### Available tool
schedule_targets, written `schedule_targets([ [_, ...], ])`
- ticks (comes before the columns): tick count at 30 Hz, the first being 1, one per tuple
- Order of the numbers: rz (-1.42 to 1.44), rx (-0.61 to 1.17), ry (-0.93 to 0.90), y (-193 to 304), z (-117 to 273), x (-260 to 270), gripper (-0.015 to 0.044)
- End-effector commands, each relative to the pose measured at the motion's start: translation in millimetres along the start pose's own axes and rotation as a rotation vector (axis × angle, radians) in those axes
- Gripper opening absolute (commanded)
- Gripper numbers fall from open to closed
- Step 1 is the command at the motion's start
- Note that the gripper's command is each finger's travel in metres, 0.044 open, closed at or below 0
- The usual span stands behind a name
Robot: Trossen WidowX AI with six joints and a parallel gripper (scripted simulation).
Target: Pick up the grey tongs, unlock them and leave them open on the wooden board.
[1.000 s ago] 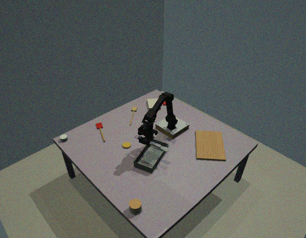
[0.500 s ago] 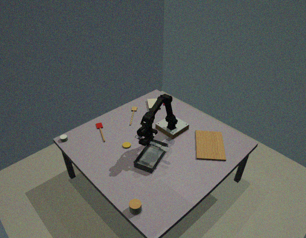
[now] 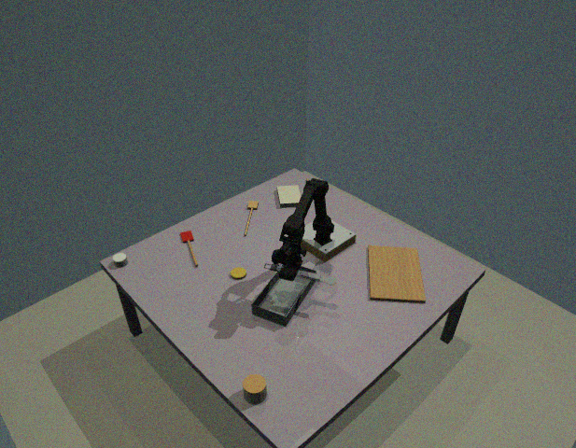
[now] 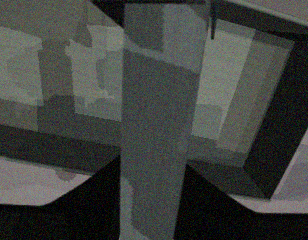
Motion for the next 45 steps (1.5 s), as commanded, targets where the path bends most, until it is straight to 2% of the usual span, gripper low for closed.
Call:
schedule_targets([
  [1,0.077,0.002,-0.003,19.6,1.4,6.7,-0.0150],
  [18,0.423,0.009,-0.005,122.0,4.1,23.7,-0.0150],
  [34,0.744,0.017,-0.005,220.2,7.8,12.0,-0.0150],
  [45,0.862,0.021,-0.007,255.0,8.8,0.7,-0.0150],
])
Point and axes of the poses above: the point midway between the two fingers, 35 mm back from their tips, its own z axis back along the fingers, its own x axis across the jaws, y = z × x, the point moved 2 cm from there along z, back along the fingers, and after that the axes turned 13 degrees about z, right-handed, at the moved point
